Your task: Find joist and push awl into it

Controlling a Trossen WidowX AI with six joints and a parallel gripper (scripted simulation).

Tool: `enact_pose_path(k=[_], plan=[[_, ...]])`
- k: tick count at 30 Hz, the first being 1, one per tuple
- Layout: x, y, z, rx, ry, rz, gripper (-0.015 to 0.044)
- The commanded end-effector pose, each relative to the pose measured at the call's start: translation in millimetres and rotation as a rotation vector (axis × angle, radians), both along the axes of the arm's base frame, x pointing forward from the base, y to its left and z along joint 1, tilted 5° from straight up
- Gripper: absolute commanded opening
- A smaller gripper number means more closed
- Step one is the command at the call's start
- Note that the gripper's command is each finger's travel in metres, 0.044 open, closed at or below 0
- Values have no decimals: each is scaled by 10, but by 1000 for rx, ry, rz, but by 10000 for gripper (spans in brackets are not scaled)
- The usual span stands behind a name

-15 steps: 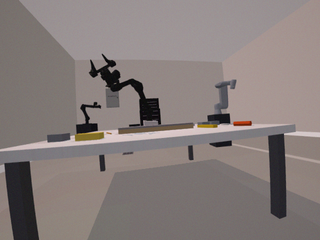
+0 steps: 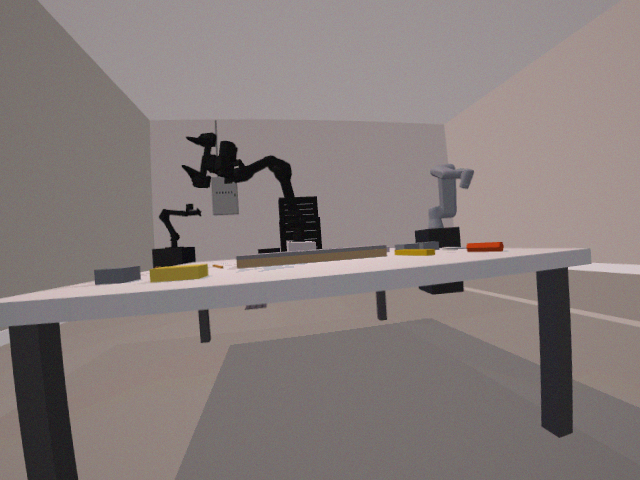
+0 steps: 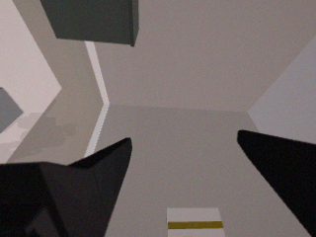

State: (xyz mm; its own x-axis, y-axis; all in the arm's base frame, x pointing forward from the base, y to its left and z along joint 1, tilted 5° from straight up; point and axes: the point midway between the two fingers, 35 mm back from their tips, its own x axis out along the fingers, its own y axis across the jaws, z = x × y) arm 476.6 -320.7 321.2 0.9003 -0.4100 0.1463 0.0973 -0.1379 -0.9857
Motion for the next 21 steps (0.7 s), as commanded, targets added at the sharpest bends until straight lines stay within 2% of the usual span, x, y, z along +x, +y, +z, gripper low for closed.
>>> enact_pose_path(k=[1, 10, 16, 21], plan=[[-98, 81, -534, 275, 124, -14, 440], [-686, 525, -1638, 866, 401, -169, 440], [-1329, 994, -2232, 1209, 590, -370, 440], [-1981, 1444, -2569, 1446, 746, -601, 440]])
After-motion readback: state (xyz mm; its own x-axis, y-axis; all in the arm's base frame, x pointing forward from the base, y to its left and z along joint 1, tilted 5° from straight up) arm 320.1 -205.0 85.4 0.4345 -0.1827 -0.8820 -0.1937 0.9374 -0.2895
